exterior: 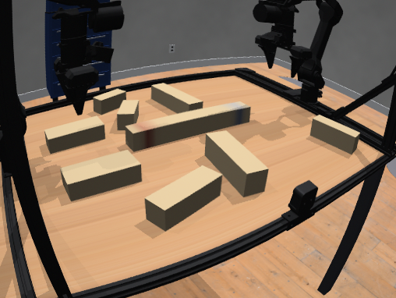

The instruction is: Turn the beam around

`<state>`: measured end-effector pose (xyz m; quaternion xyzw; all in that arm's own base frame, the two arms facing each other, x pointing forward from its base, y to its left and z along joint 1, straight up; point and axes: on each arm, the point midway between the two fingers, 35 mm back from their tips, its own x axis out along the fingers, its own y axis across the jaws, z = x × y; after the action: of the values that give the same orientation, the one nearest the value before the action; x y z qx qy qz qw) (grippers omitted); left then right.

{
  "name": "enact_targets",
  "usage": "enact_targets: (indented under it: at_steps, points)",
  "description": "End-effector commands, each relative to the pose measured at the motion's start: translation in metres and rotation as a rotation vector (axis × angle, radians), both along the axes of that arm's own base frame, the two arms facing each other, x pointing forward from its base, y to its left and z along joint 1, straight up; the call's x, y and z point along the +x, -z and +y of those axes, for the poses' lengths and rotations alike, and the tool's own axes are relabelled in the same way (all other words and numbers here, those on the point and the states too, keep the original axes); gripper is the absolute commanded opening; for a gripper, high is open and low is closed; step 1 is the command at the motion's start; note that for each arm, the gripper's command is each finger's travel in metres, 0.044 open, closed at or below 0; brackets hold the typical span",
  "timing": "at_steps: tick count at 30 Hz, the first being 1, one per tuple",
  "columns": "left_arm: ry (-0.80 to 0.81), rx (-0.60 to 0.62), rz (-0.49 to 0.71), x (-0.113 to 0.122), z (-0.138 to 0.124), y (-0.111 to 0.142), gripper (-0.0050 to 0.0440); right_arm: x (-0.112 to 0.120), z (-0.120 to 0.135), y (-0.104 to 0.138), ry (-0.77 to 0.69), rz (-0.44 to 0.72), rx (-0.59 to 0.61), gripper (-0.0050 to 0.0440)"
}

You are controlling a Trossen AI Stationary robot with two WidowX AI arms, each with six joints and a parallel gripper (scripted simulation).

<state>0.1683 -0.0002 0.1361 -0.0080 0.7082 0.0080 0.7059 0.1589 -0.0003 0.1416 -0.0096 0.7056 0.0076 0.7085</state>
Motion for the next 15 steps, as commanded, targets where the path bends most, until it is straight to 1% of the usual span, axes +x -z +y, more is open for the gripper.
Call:
enact_targets:
  at_steps: [1, 7, 9, 15]
  points:
    - [-0.002, 0.000, -0.003, 0.010, 0.000, 0.002, 0.0440, -0.001, 0.000, 0.001, -0.001, 0.004, 0.003, 0.0440]
    - [-0.002, 0.000, -0.003, 0.024, 0.000, 0.007, 0.0440, -0.001, 0.000, 0.001, -0.001, 0.004, 0.003, 0.0440]
    - [-0.002, 0.000, -0.003, 0.024, 0.000, 0.007, 0.0440, -0.001, 0.000, 0.001, -0.001, 0.004, 0.003, 0.0440]
    - [-0.002, 0.000, -0.003, 0.038, -0.001, 0.013, 0.0440, -0.001, 0.000, 0.001, -0.001, 0.004, 0.003, 0.0440]
